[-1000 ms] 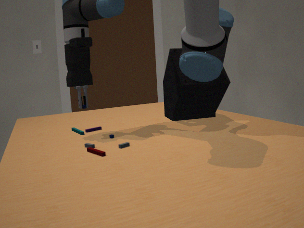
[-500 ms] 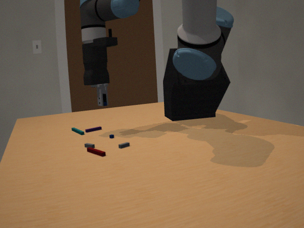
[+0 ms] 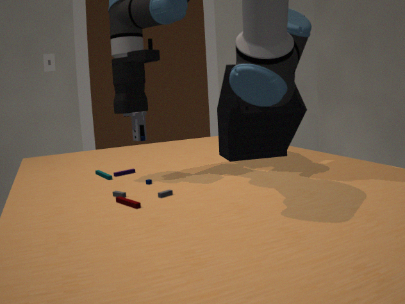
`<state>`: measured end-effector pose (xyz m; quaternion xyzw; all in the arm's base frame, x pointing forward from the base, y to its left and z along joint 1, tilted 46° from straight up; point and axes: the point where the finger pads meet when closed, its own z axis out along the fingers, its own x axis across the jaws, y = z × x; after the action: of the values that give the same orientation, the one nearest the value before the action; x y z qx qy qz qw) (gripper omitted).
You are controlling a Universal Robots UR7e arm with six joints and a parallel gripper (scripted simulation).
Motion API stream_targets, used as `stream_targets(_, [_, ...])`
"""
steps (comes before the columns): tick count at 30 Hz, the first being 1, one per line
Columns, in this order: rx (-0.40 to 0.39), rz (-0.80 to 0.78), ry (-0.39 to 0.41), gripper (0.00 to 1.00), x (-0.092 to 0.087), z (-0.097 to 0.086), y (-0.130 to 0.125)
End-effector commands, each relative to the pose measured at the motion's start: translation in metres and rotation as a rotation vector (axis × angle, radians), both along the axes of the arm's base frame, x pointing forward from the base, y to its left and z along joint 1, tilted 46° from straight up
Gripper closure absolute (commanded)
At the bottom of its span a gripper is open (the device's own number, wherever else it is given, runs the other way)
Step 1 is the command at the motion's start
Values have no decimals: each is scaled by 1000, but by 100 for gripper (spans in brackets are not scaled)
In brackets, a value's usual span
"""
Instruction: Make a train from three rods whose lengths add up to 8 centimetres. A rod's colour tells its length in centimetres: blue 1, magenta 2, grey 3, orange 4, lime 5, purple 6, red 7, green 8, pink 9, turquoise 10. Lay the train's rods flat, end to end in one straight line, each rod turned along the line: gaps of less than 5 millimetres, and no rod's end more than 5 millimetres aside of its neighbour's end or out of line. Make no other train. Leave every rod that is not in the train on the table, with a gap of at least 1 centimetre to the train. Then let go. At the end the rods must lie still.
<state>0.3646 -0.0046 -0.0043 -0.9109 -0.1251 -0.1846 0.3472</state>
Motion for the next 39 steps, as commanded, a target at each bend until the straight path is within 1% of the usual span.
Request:
stream_targets(1, [-1,0,-1,76,0,-1,0])
stream_targets(5, [-1,0,-1,76,2,-5,4])
stream_targets(10, [-1,0,-1,76,6,-16,15])
stream_targets(12, [-1,0,-1,76,6,-16,15])
stream_targets(21, [-1,0,-1,76,16,-43,42])
stream_targets(26, [-1,0,-1,76,20,-55,53])
stream_targets(33, [-1,0,-1,76,22,-60,58])
stream_targets(39, [-1,0,-1,76,22,-61,59])
